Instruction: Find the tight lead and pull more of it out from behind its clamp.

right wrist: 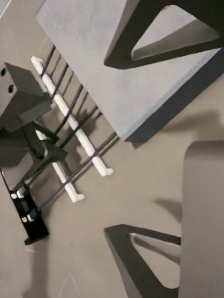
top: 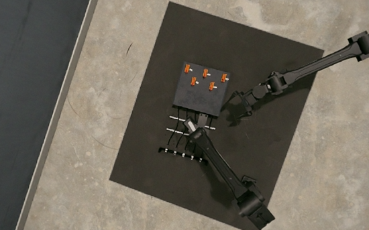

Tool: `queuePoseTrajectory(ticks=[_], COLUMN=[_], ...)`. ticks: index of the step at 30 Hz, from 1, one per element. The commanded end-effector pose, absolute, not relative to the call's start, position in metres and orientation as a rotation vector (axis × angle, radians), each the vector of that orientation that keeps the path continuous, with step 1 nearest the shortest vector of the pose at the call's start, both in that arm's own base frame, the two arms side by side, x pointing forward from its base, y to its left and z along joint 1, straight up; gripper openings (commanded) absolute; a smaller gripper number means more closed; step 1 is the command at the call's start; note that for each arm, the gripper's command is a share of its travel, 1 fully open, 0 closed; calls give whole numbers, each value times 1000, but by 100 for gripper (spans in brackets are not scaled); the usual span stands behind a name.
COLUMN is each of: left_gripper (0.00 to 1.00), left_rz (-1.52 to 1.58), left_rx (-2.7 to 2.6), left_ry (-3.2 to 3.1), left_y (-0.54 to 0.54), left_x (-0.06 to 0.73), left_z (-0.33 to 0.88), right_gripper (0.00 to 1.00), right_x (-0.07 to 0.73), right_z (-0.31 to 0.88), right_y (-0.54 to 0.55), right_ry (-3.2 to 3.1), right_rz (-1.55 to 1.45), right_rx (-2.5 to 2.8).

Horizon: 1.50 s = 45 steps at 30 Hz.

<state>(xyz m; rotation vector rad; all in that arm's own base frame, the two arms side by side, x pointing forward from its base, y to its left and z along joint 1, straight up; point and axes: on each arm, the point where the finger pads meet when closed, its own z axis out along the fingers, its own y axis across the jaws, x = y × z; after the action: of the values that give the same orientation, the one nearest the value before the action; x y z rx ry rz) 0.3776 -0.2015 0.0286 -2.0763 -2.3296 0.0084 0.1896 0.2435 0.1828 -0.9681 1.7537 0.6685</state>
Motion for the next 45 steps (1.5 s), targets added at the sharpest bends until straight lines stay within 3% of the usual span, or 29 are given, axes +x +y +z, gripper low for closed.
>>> queuePoseTrajectory(ticks=[1, 8, 9, 13, 26, 45], left_gripper=[32, 32, 21, 19, 1, 0], left_rz=[-1, -1, -1, -2, -12, -26], left_rx=[-2094, -2094, -2094, -2095, -2112, -2137], left_ry=[-2344, -2344, -2344, -2347, -2366, -2393], left_y=[-207, -207, -207, -208, -208, -214], left_x=[392, 391, 391, 392, 391, 401], left_z=[26, 16, 16, 17, 28, 61], right_gripper=[100, 100, 100, 100, 100, 100], right_x=[194, 194, 194, 194, 194, 194], right_z=[205, 205, 205, 205, 205, 205], right_y=[247, 247, 247, 247, 247, 247], right_ry=[1720, 1720, 1720, 1720, 1720, 1720], right_rz=[675, 675, 675, 675, 675, 675], right_rx=[-954, -954, -954, -954, -954, -954])
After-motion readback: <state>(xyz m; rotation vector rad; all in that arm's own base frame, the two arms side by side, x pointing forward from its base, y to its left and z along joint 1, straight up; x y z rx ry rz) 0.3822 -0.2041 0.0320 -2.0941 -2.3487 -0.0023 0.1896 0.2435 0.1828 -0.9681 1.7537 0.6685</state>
